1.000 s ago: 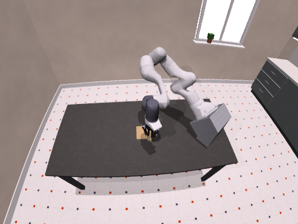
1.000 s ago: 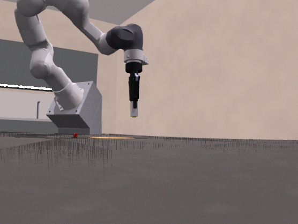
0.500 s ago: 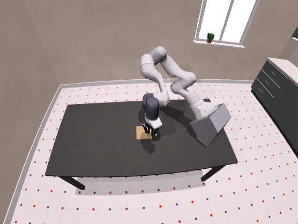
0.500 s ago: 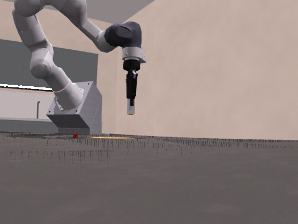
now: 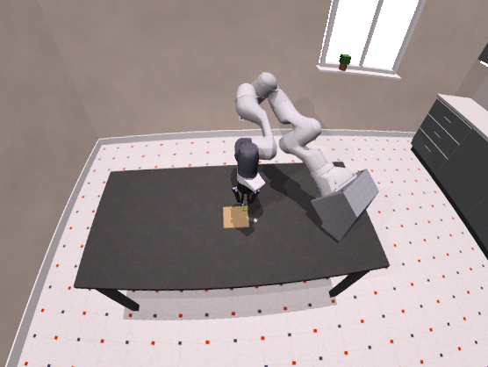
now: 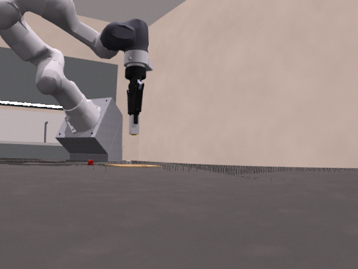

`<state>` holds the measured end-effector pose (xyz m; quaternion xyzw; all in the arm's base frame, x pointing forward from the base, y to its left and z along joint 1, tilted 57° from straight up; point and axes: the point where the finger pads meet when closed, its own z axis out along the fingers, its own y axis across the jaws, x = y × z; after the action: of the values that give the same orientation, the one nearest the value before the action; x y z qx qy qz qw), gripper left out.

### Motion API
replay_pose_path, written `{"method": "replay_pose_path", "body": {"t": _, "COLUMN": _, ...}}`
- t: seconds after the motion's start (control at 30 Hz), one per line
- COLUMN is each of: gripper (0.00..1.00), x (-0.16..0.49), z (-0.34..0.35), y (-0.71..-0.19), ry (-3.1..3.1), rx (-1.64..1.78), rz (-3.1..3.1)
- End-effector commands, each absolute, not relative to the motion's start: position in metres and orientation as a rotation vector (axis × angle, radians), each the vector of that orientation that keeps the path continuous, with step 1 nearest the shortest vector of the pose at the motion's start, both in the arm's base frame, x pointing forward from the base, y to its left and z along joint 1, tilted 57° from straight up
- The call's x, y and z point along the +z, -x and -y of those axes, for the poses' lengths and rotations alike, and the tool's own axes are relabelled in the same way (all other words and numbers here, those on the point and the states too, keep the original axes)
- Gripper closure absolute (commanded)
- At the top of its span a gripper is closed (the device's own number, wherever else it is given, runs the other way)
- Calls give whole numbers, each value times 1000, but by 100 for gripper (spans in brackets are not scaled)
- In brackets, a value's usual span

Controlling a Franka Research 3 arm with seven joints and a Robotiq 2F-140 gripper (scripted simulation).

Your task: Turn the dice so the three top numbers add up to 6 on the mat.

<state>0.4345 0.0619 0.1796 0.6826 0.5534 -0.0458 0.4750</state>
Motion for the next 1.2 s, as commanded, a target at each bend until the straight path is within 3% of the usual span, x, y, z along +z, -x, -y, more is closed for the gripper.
{"method": "replay_pose_path", "body": {"t": 0.0, "gripper": 93, "x": 191, "z": -46, "y": -427, "ry": -1562, "rx": -212, "rz": -1478}}
{"method": "replay_pose_path", "body": {"t": 1.17, "gripper": 93, "x": 161, "z": 1, "y": -454, "ry": -1553, "rx": -219, "rz": -1487}}
